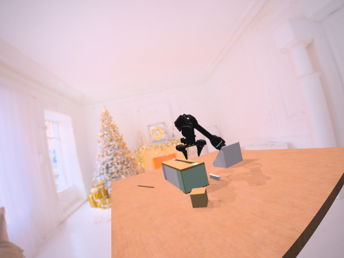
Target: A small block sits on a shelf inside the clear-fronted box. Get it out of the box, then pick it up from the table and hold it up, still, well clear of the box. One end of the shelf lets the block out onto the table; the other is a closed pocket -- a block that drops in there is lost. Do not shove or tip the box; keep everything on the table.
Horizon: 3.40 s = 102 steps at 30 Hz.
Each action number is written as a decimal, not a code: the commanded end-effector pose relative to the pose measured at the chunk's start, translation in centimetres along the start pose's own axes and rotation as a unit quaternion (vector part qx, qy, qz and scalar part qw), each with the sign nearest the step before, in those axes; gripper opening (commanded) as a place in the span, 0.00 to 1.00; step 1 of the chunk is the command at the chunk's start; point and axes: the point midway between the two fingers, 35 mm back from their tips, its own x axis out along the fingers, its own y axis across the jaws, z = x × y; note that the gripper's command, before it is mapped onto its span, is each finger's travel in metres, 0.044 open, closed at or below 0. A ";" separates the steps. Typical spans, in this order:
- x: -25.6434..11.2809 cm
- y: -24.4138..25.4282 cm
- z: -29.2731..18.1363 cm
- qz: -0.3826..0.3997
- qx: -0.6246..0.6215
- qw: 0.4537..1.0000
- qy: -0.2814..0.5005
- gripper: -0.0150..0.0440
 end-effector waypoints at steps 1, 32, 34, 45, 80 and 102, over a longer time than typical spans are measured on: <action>0.8 0.0 -0.1 0.000 -0.004 1.000 -0.003 0.93; 5.7 -0.3 -0.7 0.000 -0.004 1.000 -0.005 0.93; 5.3 -0.1 -0.7 -0.001 0.000 1.000 -0.003 0.93; 5.7 -0.1 0.9 -0.001 0.000 1.000 -0.004 0.93; 6.0 -0.3 2.3 -0.001 0.000 1.000 -0.004 0.93; 6.1 -0.2 2.8 -0.001 0.000 1.000 -0.004 0.93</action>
